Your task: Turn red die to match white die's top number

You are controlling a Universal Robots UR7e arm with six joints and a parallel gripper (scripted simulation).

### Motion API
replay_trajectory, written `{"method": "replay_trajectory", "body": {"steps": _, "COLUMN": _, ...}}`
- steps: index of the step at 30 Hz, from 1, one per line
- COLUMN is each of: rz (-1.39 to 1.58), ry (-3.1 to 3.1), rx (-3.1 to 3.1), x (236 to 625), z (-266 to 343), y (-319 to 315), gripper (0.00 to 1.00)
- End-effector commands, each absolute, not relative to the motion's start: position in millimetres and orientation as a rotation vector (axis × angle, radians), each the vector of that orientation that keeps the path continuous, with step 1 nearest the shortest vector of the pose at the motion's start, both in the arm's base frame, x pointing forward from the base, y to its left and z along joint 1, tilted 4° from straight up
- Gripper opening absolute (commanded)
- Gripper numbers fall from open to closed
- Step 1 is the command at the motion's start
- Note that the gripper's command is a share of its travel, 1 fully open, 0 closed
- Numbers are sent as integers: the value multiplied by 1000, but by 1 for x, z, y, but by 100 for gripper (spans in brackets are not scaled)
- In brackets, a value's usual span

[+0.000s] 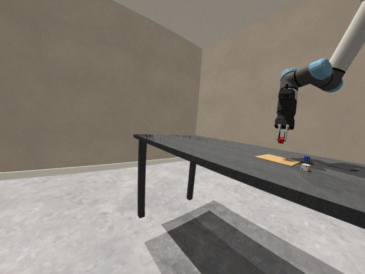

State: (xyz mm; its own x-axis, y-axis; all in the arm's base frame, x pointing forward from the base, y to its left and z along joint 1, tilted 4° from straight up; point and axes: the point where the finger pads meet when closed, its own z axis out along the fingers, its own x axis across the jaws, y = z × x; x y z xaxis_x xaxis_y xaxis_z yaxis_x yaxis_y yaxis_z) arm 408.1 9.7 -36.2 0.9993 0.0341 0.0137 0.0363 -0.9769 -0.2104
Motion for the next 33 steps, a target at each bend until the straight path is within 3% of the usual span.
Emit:
{"method": "replay_trajectory", "body": {"steps": 1, "rz": -4, "ry": -57, "rx": -2862, "x": 408, "z": -37, "y": 9, "gripper": 40}}
{"method": "replay_trajectory", "body": {"steps": 33, "rz": -7, "ry": -48, "rx": -2433, "x": 409, "z": -39, "y": 2, "gripper": 40}}
